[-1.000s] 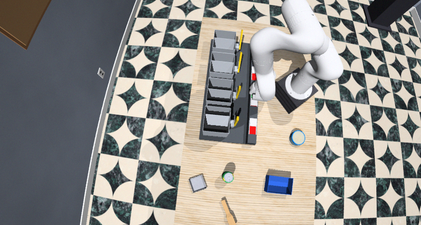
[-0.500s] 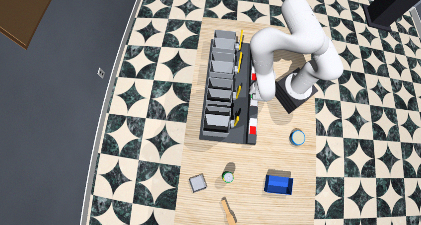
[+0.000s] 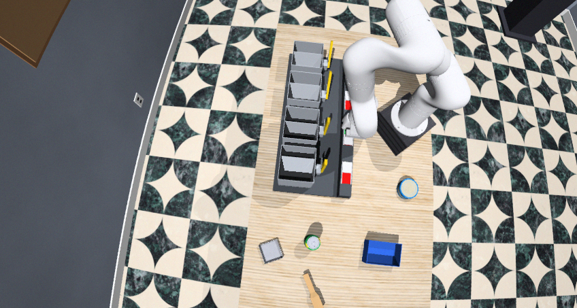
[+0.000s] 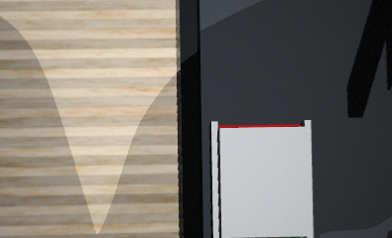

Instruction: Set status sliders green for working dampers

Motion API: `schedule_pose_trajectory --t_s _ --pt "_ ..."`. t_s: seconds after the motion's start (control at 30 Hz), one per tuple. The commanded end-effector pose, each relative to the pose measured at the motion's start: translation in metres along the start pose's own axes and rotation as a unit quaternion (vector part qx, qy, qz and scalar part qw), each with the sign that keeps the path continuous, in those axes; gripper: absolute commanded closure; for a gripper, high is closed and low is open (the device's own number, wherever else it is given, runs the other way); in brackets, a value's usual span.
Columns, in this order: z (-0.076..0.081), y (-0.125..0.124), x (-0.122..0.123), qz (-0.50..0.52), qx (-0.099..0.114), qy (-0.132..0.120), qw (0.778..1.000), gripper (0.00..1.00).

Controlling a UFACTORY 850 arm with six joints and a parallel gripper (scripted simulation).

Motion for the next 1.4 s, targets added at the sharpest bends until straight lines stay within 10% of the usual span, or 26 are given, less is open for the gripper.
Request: schedule_pose_trajectory --t_s 0.0,0.87,1.37 --pt "0.0 0.0 0.0 0.0 0.0 0.0 1.0 1.0" --pt "0.002 -0.001 0.006 0.0 0.0 0.0 1.0 1.0" --pt "0.034 -0.001 0.006 0.0 0.0 0.0 1.0 1.0"
Point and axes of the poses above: the point where the finger pads meet when closed, its own z axis back along the fingers, its own y axis across the jaws, x = y × z, the point moved 4 cm from there along z, back along the fingers, and after that the axes turned 14 degrees about z, right-handed, at the moved point
